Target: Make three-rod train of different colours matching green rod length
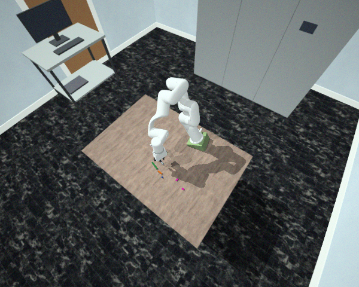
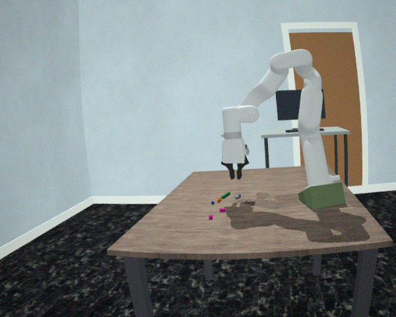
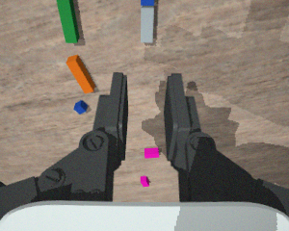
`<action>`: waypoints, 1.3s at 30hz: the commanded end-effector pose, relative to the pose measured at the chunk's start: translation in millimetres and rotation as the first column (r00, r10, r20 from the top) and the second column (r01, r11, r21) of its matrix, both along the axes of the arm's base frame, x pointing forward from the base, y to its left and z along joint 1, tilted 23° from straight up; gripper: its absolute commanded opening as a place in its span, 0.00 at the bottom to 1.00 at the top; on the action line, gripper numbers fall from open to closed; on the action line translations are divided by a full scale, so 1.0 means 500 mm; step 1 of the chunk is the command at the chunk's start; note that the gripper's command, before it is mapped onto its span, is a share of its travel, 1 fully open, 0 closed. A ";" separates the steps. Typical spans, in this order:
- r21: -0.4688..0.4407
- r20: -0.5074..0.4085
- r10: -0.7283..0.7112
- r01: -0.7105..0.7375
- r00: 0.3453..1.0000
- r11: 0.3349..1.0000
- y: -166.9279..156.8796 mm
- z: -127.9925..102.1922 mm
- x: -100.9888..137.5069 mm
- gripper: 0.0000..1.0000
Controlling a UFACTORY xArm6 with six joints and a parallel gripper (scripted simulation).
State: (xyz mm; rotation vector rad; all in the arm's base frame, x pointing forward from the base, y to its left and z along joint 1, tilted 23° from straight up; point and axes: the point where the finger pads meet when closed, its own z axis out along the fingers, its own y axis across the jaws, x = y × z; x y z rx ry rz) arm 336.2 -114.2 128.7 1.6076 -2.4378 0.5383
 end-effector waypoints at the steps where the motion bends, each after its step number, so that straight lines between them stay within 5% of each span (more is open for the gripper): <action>1: -0.001 0.002 0.000 0.000 1.000 1.000 0.003 0.011 0.001 0.24; 2: -0.001 0.002 0.000 0.000 1.000 1.000 0.003 0.011 0.001 1.00; 22: -0.001 0.000 0.003 -0.003 1.000 1.000 0.003 0.010 0.002 1.00; 34: -0.002 -0.113 0.266 -0.268 0.957 0.963 0.028 -0.044 0.158 1.00; 35: -0.002 -0.113 0.266 -0.268 0.957 0.963 0.028 -0.044 0.158 0.24; 39: -0.002 -0.113 0.266 -0.268 0.957 0.963 0.028 -0.044 0.158 0.24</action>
